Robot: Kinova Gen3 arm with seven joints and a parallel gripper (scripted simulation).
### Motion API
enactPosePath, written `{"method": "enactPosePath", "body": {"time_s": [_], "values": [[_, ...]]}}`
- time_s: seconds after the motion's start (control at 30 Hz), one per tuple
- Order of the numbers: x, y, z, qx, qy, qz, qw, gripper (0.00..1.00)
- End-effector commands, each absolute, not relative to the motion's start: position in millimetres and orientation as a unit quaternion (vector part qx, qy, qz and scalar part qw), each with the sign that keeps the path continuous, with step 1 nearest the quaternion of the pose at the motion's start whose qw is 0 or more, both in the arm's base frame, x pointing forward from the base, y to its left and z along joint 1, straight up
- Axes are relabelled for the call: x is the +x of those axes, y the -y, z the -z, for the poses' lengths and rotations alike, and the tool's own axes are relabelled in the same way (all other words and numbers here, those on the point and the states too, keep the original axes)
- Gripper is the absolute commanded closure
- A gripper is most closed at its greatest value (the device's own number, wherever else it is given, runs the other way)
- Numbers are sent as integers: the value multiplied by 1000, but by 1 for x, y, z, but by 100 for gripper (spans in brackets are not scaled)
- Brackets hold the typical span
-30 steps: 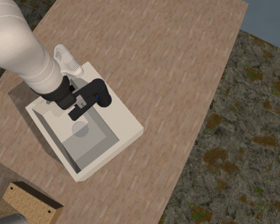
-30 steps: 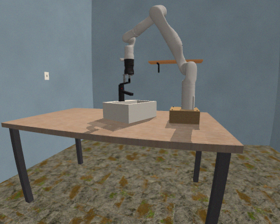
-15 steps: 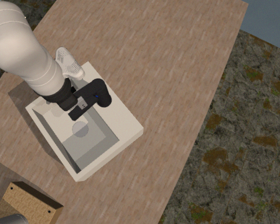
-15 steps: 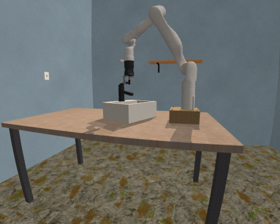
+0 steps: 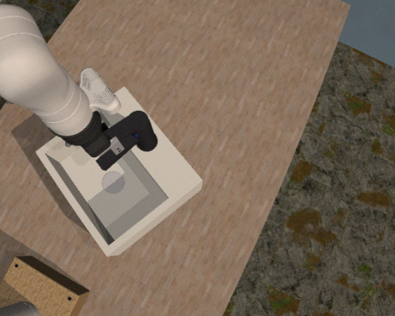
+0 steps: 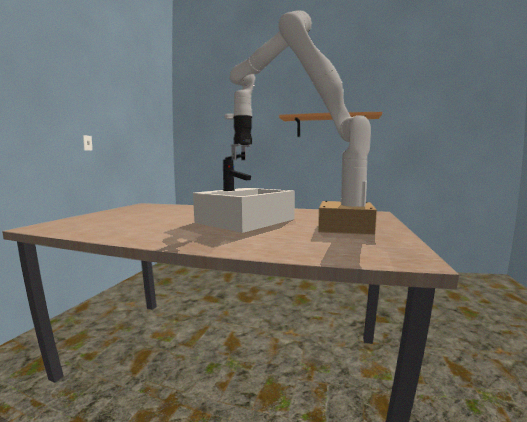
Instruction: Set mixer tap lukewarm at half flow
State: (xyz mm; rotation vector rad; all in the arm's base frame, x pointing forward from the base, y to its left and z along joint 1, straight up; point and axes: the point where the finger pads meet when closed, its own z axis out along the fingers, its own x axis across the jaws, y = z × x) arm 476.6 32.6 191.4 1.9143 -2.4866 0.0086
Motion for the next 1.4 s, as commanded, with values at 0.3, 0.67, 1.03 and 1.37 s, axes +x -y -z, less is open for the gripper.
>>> {"method": "enactPosePath", "body": {"time_s": [0.3,0.67,1.03,1.37], "values": [[479,-33,-190,611,792,-4,-1,0],[479,-33,-190,611,792,-4,-1,0],[479,-33,-190,611,792,-4,-1,0],[479,-33,-190,611,792,-4,-1,100]]}}
